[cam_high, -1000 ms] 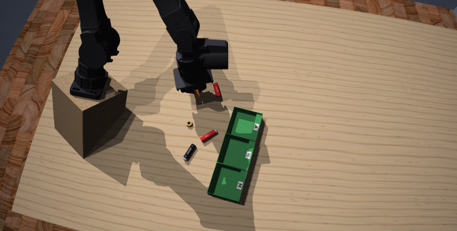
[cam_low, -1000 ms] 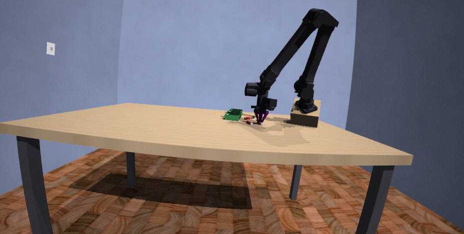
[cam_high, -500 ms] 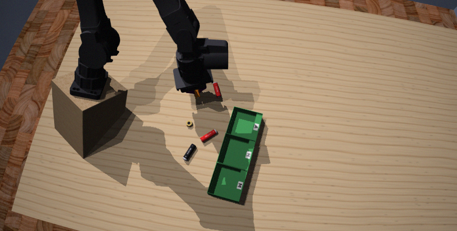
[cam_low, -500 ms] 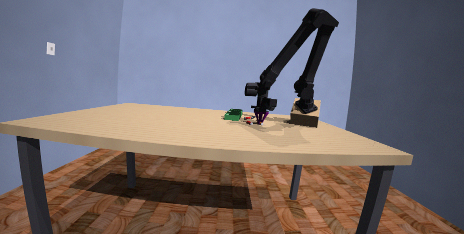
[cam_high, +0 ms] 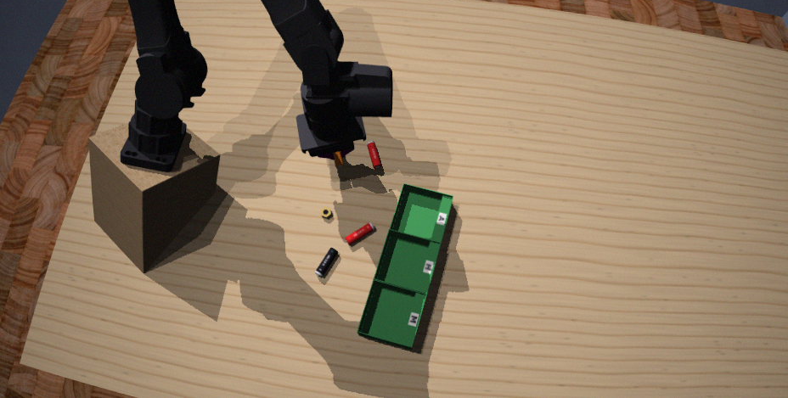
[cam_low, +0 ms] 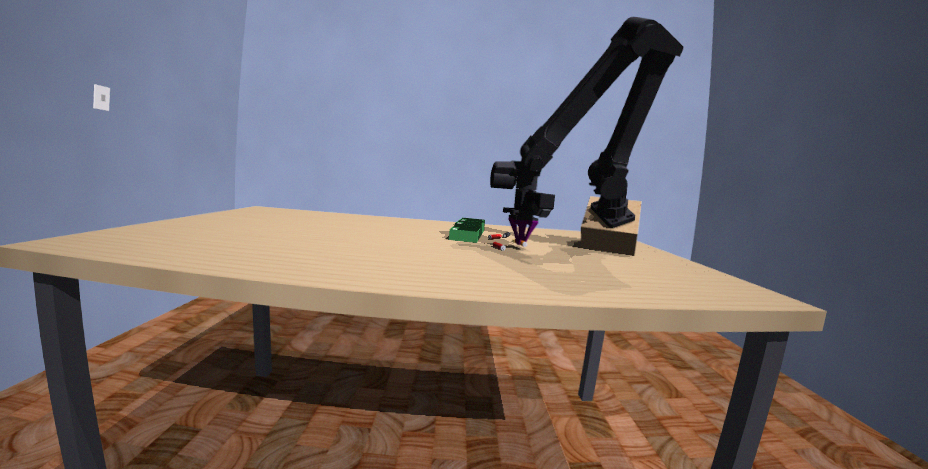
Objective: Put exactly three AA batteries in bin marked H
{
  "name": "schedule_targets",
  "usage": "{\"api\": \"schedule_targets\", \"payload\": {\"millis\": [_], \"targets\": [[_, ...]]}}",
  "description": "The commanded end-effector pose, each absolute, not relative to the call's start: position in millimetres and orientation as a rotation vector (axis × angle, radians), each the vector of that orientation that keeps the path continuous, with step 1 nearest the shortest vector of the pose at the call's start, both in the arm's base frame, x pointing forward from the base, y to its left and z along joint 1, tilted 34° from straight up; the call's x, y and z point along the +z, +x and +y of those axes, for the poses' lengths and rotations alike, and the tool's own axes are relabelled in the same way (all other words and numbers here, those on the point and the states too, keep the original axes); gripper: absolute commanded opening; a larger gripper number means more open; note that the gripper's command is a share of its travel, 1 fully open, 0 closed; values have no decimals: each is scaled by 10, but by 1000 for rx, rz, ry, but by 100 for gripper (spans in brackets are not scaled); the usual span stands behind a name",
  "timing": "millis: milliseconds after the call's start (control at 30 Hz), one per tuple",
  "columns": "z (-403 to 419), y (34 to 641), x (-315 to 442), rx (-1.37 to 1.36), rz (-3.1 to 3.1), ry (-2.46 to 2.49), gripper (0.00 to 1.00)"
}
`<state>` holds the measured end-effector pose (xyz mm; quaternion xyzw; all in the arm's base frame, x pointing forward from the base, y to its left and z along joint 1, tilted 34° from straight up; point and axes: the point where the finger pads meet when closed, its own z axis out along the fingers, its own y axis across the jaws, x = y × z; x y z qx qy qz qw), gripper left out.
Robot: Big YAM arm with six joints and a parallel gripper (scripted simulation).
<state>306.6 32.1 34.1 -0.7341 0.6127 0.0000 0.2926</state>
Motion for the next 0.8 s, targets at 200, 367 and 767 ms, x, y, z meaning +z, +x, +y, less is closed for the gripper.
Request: {"api": "schedule_targets", "payload": {"millis": [200,367,767], "targets": [[130,3110,772,-56,1602,-1951,9],[54,3050,923,-59,1601,-1952,9],[92,2974,845,-27,1613,-1958,9]]}}
